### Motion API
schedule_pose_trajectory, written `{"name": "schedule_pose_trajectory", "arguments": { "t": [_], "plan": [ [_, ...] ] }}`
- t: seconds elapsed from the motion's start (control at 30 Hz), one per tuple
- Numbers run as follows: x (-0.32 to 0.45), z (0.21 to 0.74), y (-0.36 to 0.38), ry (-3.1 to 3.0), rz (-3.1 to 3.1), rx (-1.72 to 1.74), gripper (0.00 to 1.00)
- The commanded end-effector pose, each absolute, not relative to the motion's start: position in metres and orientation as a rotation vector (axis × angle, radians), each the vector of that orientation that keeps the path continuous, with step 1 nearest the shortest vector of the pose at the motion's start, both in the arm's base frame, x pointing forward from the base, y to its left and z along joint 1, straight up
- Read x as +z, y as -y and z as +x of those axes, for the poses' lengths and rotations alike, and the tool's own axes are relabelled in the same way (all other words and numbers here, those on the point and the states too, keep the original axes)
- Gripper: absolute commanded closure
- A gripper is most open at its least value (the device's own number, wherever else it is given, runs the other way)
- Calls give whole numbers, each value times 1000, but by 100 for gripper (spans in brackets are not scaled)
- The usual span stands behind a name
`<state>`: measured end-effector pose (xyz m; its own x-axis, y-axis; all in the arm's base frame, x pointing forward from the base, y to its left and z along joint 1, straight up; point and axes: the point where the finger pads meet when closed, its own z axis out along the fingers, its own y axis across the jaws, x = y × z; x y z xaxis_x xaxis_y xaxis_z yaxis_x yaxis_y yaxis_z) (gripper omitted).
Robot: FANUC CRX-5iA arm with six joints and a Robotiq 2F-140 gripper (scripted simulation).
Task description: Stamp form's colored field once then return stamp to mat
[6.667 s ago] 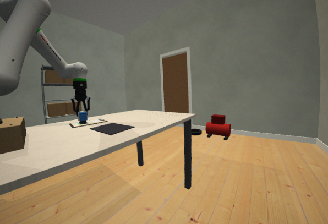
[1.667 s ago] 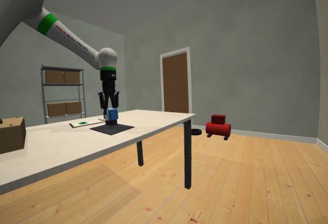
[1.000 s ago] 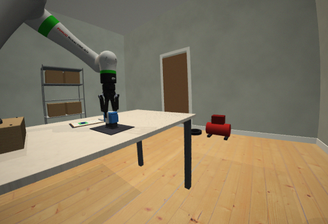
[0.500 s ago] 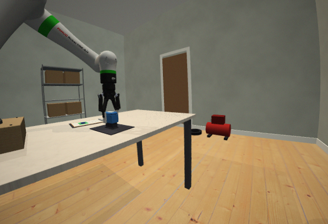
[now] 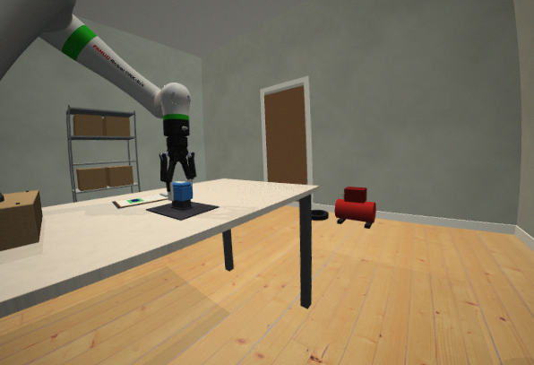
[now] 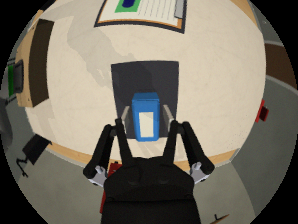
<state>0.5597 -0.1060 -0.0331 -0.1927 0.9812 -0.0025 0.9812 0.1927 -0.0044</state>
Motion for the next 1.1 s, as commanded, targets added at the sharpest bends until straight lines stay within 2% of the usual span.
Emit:
{"name": "schedule_pose_trajectory", "arguments": {
  "t": [0.0,0.33,0.5,0.67,1.07],
  "plan": [
    [-33,560,106,2426,-1996,8,49],
    [-29,560,106,2426,-1996,8,49],
    [34,560,106,2426,-1996,8,49],
    [56,560,106,2426,-1996,8,49],
    [57,560,106,2426,-1996,8,49]
  ]
}}
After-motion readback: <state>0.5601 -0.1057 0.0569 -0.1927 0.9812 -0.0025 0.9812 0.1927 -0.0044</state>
